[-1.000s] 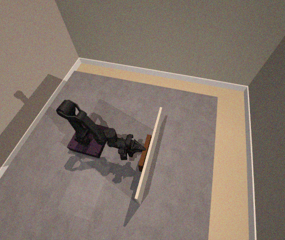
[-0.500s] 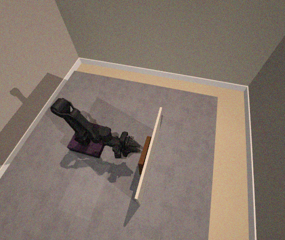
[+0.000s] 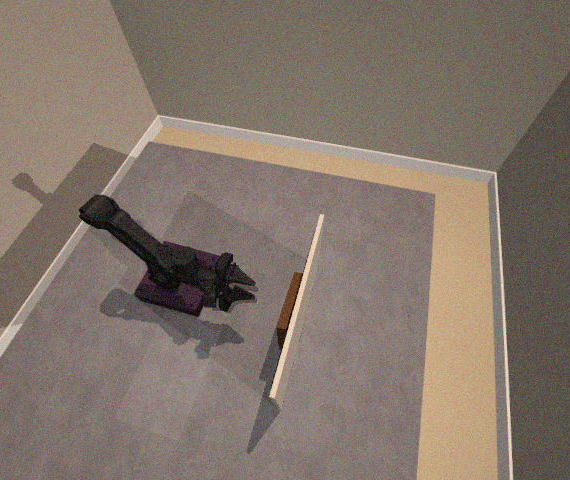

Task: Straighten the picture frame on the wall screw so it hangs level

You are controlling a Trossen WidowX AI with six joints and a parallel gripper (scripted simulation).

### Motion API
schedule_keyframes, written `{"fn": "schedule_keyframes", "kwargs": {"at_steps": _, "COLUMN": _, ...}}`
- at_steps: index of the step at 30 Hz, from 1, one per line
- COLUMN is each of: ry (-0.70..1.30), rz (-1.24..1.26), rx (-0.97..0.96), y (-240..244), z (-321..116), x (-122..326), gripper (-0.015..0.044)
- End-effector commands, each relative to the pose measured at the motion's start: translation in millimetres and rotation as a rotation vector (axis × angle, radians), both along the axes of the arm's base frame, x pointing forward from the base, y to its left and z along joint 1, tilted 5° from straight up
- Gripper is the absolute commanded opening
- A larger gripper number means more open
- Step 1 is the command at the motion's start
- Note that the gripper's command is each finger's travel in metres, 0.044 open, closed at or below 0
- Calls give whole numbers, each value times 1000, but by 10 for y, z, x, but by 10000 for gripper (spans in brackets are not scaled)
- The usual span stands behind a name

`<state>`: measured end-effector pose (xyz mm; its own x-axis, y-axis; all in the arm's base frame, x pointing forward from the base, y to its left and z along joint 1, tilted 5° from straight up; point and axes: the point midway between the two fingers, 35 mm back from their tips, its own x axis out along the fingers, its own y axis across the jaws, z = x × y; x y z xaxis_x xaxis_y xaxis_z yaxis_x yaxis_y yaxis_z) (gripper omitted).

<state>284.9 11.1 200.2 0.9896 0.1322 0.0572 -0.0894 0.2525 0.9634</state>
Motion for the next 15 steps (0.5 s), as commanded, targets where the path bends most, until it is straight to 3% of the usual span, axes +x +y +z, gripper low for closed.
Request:
{"fn": "schedule_keyframes", "kwargs": {"at_steps": 1, "ry": -7, "rz": 8, "rx": -28, "y": 6, "z": 138, "x": -127, "gripper": 260}}
{"fn": "schedule_keyframes", "kwargs": {"at_steps": 15, "ry": 34, "rz": 37, "rx": -124, "y": 83, "z": 214, "x": -884, "gripper": 260}}
